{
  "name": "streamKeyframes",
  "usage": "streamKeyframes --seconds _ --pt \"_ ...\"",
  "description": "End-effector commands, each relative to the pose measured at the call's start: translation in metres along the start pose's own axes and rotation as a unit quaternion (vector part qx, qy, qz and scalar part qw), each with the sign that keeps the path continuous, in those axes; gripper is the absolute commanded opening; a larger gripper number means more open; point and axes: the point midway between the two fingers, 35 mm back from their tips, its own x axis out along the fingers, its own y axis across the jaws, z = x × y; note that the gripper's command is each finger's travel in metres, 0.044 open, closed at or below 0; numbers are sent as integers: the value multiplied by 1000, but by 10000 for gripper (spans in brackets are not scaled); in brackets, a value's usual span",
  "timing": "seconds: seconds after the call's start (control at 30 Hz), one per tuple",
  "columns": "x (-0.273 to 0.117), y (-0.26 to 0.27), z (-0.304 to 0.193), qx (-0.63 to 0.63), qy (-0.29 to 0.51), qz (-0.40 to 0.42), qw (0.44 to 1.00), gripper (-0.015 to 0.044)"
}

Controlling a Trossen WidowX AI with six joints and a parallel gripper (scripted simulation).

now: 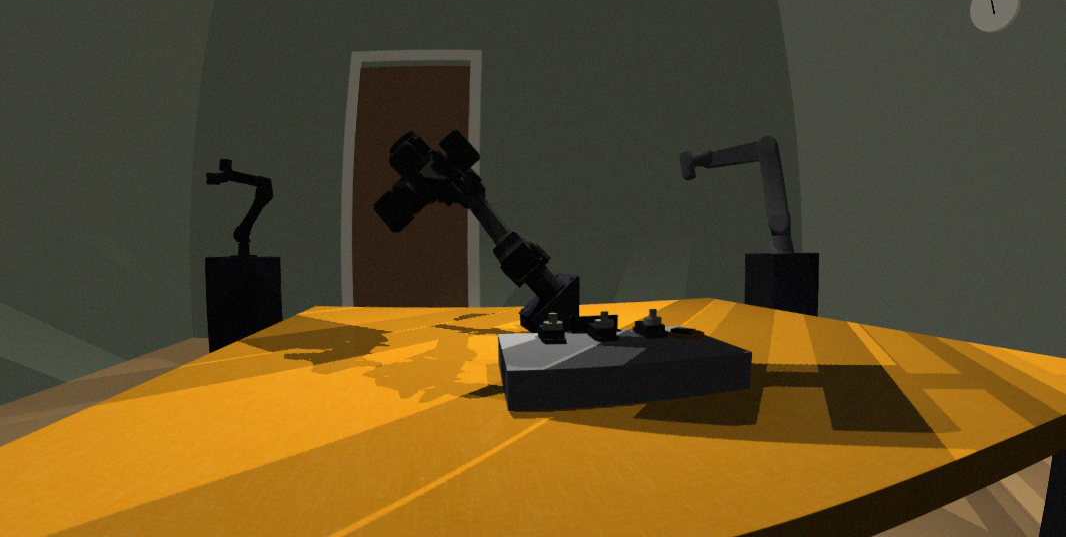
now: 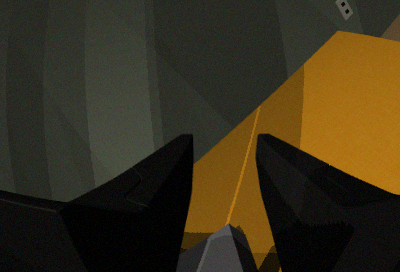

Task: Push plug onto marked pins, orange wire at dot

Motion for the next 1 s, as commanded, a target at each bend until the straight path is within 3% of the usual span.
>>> streamKeyframes --seconds 0.0,0.53,0.97 --pt "10 16 -24 11 23 21 999 115" --pt "75 61 -102 -21 254 23 967 115" --pt "97 109 -182 -105 427 22 898 115"
